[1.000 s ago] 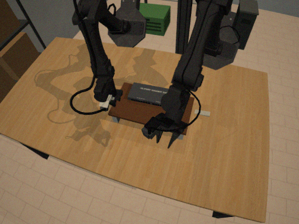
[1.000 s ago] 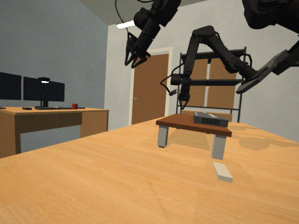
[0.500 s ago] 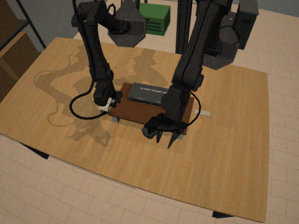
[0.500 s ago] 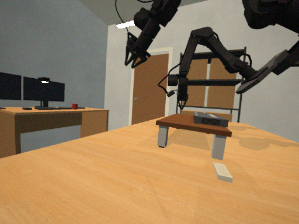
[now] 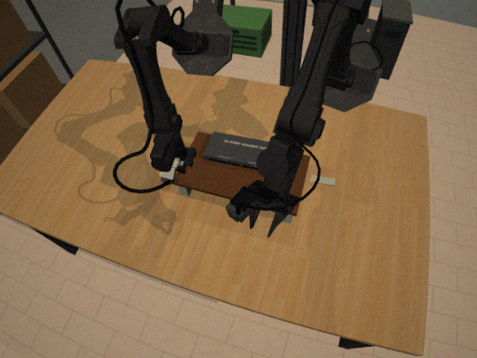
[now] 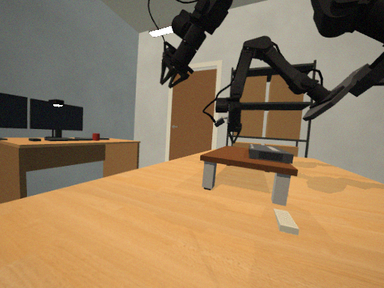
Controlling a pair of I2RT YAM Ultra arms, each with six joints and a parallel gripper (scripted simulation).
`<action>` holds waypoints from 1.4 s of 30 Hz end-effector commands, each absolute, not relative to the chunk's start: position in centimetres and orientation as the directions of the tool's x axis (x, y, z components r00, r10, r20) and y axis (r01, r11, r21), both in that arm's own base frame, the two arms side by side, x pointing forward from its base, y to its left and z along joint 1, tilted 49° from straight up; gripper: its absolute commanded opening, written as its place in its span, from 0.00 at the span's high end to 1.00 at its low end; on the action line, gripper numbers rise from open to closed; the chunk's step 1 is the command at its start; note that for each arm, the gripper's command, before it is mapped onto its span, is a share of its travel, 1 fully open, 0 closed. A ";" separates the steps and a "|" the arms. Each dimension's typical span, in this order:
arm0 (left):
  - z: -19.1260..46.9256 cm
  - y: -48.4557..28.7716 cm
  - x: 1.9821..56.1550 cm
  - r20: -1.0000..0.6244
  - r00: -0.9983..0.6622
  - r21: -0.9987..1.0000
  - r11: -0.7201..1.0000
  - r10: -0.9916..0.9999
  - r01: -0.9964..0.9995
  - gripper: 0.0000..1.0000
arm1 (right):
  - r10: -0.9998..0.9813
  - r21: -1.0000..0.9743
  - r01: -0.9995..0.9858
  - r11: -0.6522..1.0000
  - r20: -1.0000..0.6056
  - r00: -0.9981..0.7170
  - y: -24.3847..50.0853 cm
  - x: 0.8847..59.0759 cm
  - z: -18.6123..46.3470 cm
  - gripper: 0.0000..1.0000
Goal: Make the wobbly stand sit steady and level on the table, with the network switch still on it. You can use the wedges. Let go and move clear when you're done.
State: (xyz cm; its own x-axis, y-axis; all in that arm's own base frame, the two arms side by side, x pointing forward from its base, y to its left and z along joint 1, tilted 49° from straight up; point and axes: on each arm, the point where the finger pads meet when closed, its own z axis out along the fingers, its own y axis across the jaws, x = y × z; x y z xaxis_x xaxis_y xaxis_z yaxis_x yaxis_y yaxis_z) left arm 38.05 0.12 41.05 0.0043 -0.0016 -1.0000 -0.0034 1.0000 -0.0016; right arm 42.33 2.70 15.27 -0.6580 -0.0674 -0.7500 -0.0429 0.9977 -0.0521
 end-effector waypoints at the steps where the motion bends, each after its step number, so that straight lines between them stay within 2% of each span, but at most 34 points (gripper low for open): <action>1: 42.2 0.0 37.5 -0.999 0.033 -0.010 1.000 -0.010 0.009 0.58 | -0.063 -0.050 -0.039 0.998 -0.778 -0.625 2.3 43.7 16.3 1.00; 18: 42.2 0.0 37.5 -0.999 0.033 -0.010 1.000 -0.010 0.009 0.58 | -0.067 -0.052 -0.042 0.998 -0.780 -0.622 2.4 44.8 15.5 1.00; 34: 42.2 0.0 37.5 -0.999 0.033 -0.010 1.000 -0.010 0.009 0.58 | -0.065 -0.055 -0.036 0.998 -0.719 -0.692 2.2 44.2 12.0 1.00; 35: 42.2 0.0 37.5 -0.999 0.033 -0.010 1.000 -0.010 0.009 1.00 | -0.067 -0.055 -0.039 0.998 -0.774 -0.630 2.4 45.0 14.9 1.00; 36: 42.2 0.0 37.5 -0.999 0.033 -0.010 1.000 -0.010 0.009 1.00 | -0.069 -0.056 -0.041 0.998 -0.750 -0.658 2.4 44.6 13.3 1.00; 42: 42.2 0.0 37.5 -0.999 0.033 -0.010 1.000 -0.010 0.009 1.00 | -0.069 -0.056 -0.040 0.998 -0.752 -0.655 2.4 44.7 13.5 1.00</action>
State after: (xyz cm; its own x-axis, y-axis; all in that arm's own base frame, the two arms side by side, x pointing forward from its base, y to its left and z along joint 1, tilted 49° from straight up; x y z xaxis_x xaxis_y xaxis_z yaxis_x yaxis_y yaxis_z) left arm 38.05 0.12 41.05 0.0043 -0.0016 -1.0000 -0.0034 1.0000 -0.0016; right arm 43.75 2.70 13.34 -0.6701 -0.0699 -0.7390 -0.0445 0.9975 -0.0540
